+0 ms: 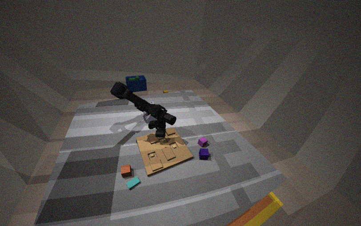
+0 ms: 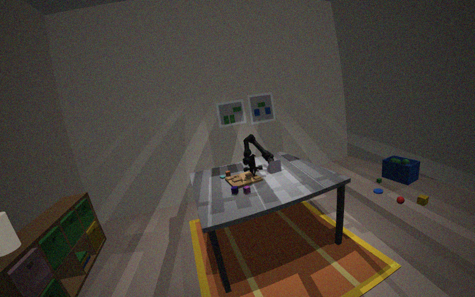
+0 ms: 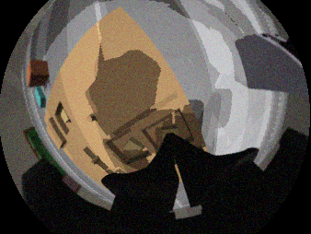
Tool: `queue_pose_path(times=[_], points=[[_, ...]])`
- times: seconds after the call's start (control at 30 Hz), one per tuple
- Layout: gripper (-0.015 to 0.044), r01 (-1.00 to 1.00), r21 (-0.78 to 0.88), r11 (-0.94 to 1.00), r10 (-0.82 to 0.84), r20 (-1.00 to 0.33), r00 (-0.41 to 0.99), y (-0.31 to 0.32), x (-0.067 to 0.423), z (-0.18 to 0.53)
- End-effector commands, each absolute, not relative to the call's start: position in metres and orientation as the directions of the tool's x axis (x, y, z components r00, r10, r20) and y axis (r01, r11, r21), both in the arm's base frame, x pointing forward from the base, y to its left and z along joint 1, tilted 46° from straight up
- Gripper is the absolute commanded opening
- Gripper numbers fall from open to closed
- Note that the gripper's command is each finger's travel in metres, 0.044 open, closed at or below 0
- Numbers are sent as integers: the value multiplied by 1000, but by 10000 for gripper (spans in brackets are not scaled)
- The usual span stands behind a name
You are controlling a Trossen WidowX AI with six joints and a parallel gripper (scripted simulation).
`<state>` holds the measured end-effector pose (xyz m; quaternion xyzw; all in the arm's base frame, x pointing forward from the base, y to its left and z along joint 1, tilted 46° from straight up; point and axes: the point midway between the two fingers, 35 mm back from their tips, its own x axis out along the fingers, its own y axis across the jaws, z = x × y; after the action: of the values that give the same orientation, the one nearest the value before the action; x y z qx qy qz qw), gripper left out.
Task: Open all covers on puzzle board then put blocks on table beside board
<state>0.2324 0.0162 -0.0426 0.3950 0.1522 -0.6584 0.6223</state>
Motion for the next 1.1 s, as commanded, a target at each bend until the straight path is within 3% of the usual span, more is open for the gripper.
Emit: queue_pose_path(times=[0.0,0.63,0.83,1.07], points=[[0,939,293,-180,-703,-706,85,14,233,-42],[0,939,292,-180,-702,-707,85,24,231,-35],[144,941,288,-176,-701,-708,85,38,231,-22],[144,939,291,-181,-701,-708,85,61,227,2]])
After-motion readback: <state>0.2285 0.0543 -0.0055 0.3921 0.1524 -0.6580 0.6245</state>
